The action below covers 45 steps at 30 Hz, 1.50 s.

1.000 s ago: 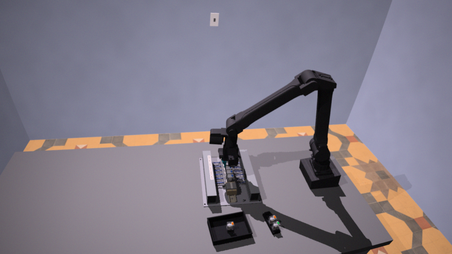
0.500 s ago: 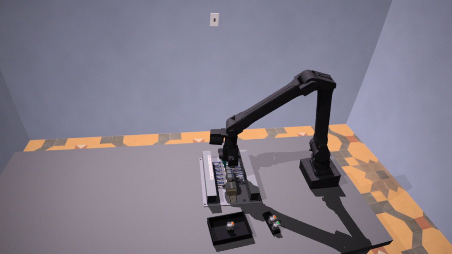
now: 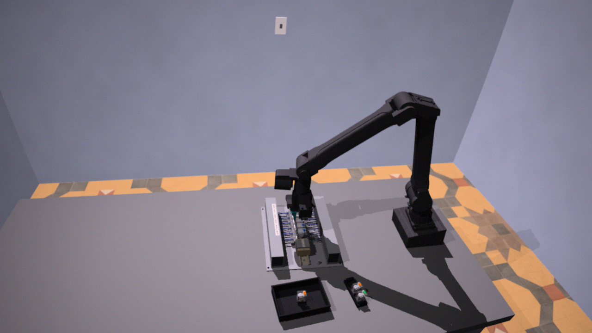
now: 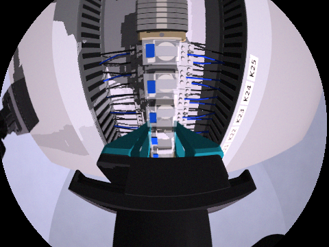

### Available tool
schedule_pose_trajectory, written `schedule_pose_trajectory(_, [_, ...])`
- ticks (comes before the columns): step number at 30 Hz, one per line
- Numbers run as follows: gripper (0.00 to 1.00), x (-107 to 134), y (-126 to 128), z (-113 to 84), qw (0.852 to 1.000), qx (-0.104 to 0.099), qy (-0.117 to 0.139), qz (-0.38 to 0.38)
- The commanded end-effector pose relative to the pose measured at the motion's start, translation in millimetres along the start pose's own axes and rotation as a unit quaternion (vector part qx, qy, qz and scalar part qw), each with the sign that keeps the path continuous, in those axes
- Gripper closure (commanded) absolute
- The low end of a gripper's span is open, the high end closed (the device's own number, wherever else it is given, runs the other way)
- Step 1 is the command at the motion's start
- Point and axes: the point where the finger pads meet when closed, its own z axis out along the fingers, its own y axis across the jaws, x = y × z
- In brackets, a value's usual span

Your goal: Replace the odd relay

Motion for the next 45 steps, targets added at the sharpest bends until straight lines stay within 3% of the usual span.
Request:
schedule_pose_trajectory(1, [1.0, -4, -16, 5.8, 1.0, 0.011, -0.002, -0.003])
schedule_pose_trajectory(11, [1.0, -2, -22, -16.2, 1.0, 0.015, -0.001, -0.003])
schedule_pose_trajectory(27, [1.0, -1, -24, -22.7, 1.0, 0.02, 0.0, -0.003])
schedule_pose_trajectory(28, [0.41, -1, -24, -22.8, 1.0, 0.02, 0.0, -0.003])
schedule_pose_trajectory(45, [0.41, -3, -8, -13.2, 1.0, 0.004, -0.002, -0.003])
